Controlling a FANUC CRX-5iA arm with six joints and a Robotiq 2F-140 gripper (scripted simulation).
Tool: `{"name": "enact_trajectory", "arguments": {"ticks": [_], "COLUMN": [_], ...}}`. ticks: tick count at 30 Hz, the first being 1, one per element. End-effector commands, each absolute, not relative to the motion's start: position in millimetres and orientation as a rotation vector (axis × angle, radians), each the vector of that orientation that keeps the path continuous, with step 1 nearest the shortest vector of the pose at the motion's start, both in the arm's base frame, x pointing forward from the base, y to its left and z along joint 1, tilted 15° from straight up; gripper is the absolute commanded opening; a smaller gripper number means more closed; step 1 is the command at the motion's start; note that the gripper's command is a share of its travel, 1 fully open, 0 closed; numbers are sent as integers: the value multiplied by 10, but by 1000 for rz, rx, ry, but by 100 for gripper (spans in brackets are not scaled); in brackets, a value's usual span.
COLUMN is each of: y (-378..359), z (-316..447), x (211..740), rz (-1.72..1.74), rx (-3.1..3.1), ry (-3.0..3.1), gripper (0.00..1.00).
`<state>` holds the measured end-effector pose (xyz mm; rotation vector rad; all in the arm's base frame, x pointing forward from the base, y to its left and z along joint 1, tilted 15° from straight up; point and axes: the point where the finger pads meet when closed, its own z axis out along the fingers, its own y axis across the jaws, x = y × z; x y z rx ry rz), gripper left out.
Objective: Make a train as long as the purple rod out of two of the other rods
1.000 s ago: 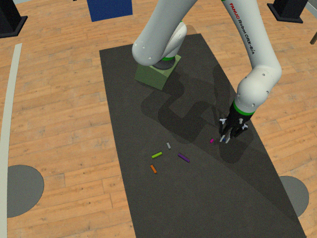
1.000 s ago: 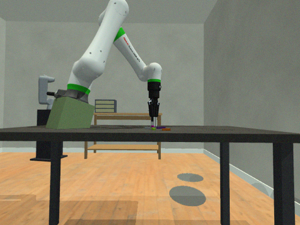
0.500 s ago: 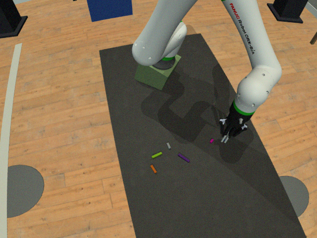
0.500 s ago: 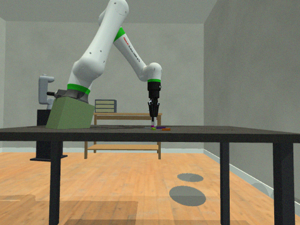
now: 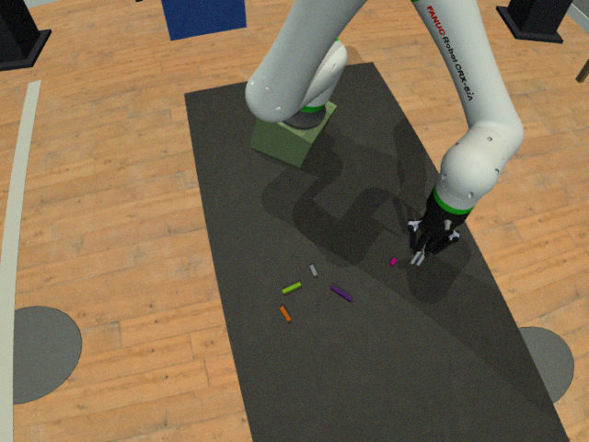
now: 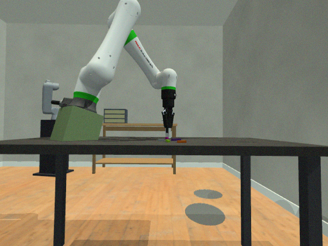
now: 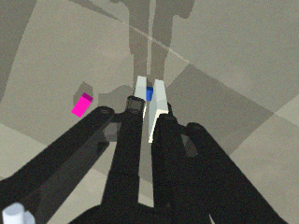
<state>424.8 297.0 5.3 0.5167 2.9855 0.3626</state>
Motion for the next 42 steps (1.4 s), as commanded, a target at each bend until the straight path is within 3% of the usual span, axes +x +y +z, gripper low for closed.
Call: {"name": "enact_trajectory", "arguments": {"ticks": [1, 13, 30, 42], "y": [2971, 2964, 2769, 2754], "z": [54, 84, 954, 1022], "x": [4249, 4245, 4130, 4121], "rz": [363, 363, 363, 363], "rx": [517, 517, 517, 517], "ry": [2985, 2985, 2985, 2985], "gripper": [3, 3, 3, 3]}}
